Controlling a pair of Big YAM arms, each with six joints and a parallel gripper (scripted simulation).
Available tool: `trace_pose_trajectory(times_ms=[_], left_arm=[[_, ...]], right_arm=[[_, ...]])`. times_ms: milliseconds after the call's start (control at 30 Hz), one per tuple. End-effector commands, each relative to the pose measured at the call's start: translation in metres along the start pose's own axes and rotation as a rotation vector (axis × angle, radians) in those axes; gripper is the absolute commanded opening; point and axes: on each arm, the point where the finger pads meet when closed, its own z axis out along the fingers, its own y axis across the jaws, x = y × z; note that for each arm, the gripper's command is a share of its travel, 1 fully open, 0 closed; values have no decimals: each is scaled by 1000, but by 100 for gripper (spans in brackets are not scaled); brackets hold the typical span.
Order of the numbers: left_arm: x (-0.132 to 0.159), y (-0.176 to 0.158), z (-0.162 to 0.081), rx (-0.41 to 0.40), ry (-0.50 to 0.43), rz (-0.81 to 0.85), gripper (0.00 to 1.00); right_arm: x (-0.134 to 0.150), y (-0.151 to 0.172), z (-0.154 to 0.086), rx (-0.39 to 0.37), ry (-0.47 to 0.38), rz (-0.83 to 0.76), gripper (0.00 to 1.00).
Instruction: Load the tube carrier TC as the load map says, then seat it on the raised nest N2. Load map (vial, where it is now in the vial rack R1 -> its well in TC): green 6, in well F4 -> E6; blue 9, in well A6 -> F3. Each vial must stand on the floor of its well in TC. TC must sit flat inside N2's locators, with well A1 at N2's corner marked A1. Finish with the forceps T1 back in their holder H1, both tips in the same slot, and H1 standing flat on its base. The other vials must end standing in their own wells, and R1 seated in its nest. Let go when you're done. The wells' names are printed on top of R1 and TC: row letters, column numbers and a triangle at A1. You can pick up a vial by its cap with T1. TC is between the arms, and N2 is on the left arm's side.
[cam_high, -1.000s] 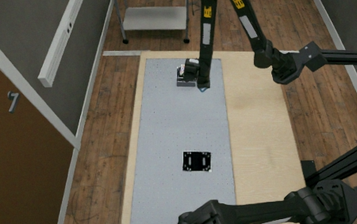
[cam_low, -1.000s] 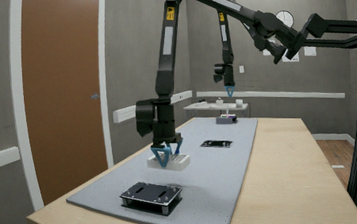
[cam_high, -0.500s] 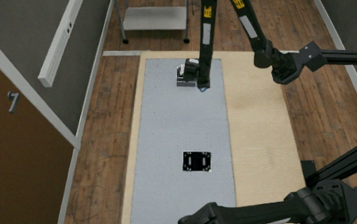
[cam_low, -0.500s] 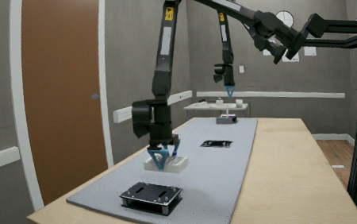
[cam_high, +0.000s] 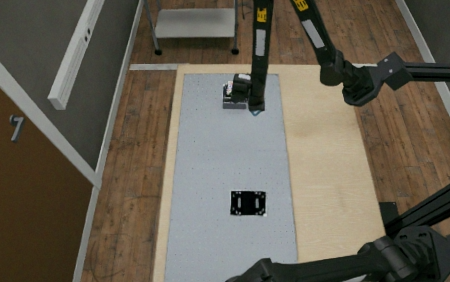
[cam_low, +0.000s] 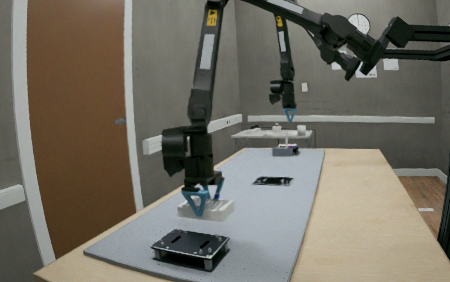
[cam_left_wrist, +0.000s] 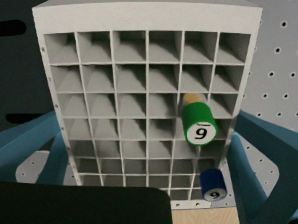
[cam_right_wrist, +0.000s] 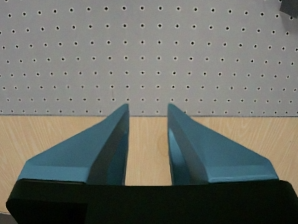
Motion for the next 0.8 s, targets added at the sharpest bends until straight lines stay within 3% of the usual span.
trace_pose_trajectory(times_ms=[0, 67, 100, 167, 667, 767], left_arm=[[-4, 9, 3, 0, -1, 13, 0], [-4, 9, 3, 0, -1, 13, 0], [-18, 7, -3, -3, -26, 27, 0], [-3, 20, 2, -7, -1, 7, 0], [-16, 35, -2, -6, -22, 23, 0], [-4, 47, 1, -8, -2, 7, 0]], right_arm=[[-2, -1, -1, 2, -7, 7, 24], [-2, -1, -1, 2, -7, 7, 24], [-2, -1, -1, 2, -7, 7, 24], [-2, -1, -1, 2, -7, 7, 24], [-2, -1, -1, 2, -7, 7, 24], [-2, -1, -1, 2, -7, 7, 24]])
